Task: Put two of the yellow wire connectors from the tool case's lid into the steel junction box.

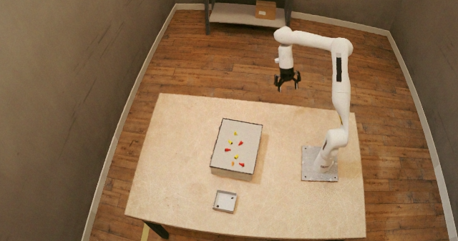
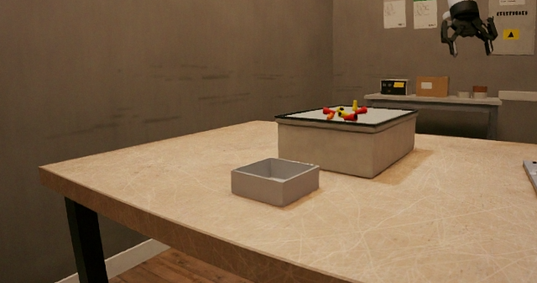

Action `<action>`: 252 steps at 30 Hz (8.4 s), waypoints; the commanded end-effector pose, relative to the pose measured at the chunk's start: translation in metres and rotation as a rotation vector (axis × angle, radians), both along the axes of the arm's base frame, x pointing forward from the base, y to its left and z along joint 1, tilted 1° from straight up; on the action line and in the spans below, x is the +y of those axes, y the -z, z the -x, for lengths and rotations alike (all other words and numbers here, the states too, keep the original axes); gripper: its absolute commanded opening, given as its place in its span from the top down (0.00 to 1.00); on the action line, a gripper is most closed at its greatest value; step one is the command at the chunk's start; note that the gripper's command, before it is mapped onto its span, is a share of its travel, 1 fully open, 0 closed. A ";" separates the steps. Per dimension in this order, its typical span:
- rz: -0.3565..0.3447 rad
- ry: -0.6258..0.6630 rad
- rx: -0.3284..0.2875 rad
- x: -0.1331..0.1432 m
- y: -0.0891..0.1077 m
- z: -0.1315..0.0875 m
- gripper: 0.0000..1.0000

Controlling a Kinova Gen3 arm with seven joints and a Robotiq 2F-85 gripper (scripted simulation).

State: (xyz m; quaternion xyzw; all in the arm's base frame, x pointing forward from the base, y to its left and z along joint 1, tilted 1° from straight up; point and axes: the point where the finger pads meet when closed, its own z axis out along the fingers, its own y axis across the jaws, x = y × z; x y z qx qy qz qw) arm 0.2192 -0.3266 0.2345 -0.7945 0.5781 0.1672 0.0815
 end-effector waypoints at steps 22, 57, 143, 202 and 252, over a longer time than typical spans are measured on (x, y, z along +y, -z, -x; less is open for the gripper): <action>0.157 -0.843 -0.246 0.221 -0.016 -0.147 0.00; 0.191 -1.196 -0.364 0.329 -0.018 -0.155 0.00; 0.340 0.174 -0.151 0.280 -0.046 -0.233 0.00; 0.362 0.433 -0.113 0.269 -0.054 -0.247 0.90; 0.357 0.345 -0.129 0.205 0.107 -0.265 0.64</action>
